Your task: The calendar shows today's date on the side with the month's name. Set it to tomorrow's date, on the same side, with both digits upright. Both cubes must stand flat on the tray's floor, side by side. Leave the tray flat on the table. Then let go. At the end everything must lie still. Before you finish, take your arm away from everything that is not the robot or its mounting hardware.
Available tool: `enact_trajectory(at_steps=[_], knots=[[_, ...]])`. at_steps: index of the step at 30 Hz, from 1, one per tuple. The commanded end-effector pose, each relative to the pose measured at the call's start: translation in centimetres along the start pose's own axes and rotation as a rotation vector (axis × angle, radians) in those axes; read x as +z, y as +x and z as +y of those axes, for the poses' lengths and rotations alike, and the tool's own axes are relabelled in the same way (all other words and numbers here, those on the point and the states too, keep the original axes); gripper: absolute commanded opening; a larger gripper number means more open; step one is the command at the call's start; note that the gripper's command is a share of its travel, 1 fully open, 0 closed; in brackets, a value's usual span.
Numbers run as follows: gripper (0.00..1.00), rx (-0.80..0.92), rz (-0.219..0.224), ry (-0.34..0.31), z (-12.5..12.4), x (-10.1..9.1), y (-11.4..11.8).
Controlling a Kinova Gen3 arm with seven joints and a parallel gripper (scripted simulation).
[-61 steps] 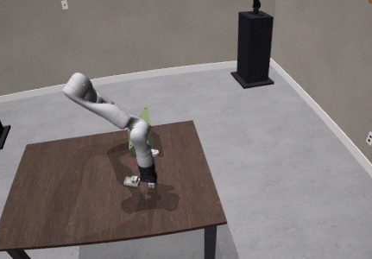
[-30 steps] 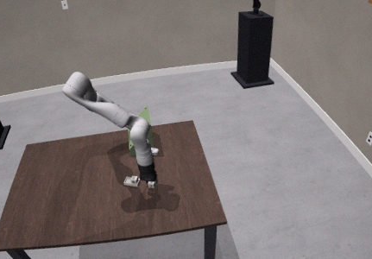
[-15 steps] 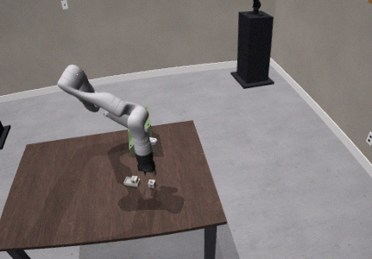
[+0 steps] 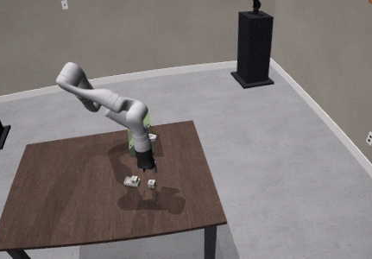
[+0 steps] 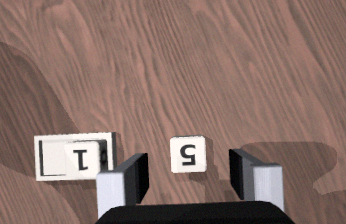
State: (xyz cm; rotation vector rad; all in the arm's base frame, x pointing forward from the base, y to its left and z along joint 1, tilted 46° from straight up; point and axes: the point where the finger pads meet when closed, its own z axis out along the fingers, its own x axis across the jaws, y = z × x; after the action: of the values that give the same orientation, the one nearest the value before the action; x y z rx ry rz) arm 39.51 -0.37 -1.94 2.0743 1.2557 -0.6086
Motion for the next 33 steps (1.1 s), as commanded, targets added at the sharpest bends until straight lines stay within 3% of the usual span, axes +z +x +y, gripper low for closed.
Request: enact_trajectory(at_steps=[1,21,33], knots=[[1.0,0.0,0.002,-0.001,0.03,-0.11,0.06],[1.0,0.009,0.002,-0.001,0.0,-0.09,0.06],[1.0,0.128,-0.002,0.003,-0.38,0.09,0.13]])
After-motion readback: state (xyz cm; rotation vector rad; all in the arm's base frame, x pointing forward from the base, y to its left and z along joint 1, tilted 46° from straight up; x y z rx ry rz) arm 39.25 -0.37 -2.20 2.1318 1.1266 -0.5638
